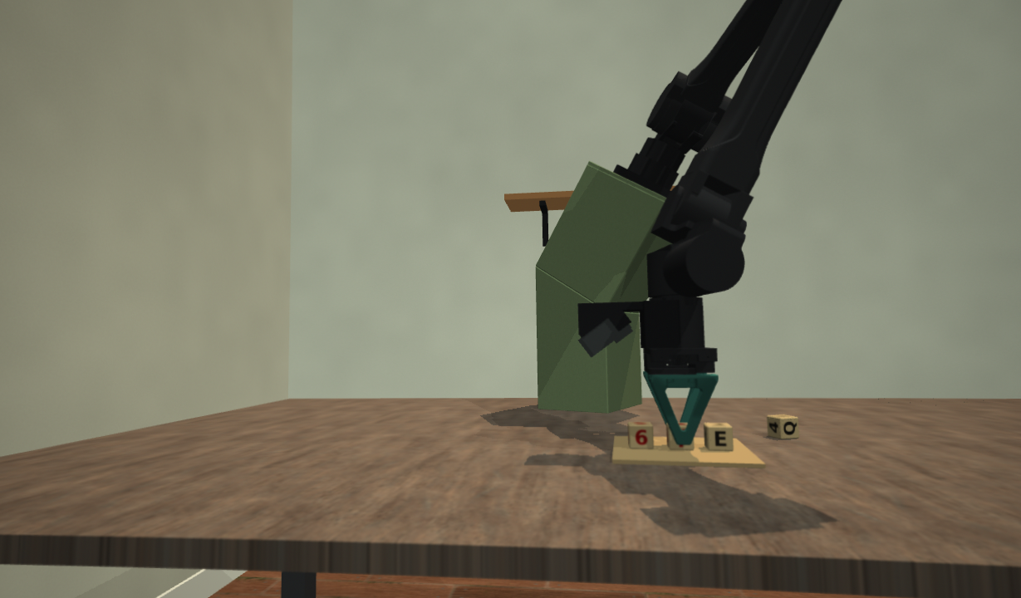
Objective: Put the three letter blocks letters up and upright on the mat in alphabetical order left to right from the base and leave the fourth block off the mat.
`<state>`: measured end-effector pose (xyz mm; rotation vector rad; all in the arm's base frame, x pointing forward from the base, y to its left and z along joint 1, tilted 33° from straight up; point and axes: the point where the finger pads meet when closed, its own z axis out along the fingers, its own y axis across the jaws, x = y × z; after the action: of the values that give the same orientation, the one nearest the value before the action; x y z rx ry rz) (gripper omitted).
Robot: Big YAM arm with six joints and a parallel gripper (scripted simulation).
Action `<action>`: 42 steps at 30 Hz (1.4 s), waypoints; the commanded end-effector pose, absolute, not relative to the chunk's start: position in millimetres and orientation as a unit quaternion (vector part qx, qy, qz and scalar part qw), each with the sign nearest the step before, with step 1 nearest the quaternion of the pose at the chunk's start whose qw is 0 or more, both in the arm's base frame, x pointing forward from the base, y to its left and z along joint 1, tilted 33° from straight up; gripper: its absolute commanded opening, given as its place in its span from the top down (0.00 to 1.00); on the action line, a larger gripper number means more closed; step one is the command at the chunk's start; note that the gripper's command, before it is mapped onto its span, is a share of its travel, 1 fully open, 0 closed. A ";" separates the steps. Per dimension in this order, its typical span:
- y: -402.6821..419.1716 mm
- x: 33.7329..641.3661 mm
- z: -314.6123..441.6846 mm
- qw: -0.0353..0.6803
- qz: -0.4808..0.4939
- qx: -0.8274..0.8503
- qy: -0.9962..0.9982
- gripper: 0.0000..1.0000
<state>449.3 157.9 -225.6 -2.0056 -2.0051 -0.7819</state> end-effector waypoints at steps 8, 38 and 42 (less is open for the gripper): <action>140.0 447.8 -206.4 0.095 -0.266 -0.682 -0.674 0.59; 128.9 440.7 -187.6 0.096 -0.264 -0.682 -0.675 0.59; 128.6 440.9 -187.1 0.096 -0.264 -0.682 -0.675 0.59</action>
<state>441.3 138.9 -194.6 -2.0098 -2.0022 -0.7805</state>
